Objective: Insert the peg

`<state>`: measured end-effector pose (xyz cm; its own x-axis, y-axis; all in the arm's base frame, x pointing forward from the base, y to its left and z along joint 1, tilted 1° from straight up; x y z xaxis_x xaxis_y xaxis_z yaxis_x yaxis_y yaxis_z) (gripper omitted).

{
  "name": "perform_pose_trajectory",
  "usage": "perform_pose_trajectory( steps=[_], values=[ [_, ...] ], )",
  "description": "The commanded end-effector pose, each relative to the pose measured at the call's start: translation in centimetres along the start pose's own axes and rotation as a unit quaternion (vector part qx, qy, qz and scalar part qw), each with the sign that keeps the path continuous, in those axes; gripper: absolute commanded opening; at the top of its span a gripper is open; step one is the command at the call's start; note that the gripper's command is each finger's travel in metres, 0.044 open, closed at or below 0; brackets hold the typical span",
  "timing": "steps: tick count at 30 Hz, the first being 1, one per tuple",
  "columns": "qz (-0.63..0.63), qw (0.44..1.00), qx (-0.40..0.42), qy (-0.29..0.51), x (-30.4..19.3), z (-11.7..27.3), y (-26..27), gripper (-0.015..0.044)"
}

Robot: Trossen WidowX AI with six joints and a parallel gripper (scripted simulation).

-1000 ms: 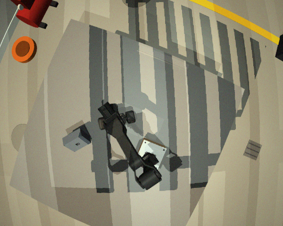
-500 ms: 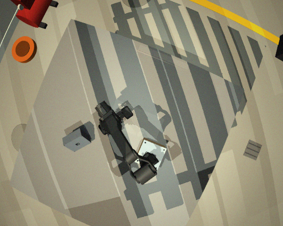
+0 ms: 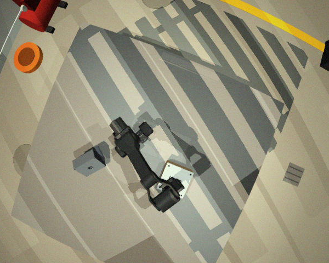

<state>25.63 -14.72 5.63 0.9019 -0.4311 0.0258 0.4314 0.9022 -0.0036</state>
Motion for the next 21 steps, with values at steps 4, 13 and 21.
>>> perform_pose_trajectory(
  steps=[4,13,21],
  values=[
    [0.003,1.000,-0.002,0.001,0.0,-1.1,0.0,0.0440],
    [0.003,1.000,-0.002,0.001,0.1,-2.6,0.0,0.0440],
    [0.003,1.000,-0.002,0.001,0.0,-3.9,0.0,0.0440]
  ],
)
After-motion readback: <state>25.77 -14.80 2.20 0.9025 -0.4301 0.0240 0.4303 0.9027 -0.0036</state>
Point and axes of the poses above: the point midway between the two fingers, 35 mm back from their tips, its own z axis back along the fingers, its own y axis across the jaws, x = y × z, the point moved 1 cm from there along z, back along the fingers, and after that the axes turned 2 degrees about z, right-handed, at the moved point
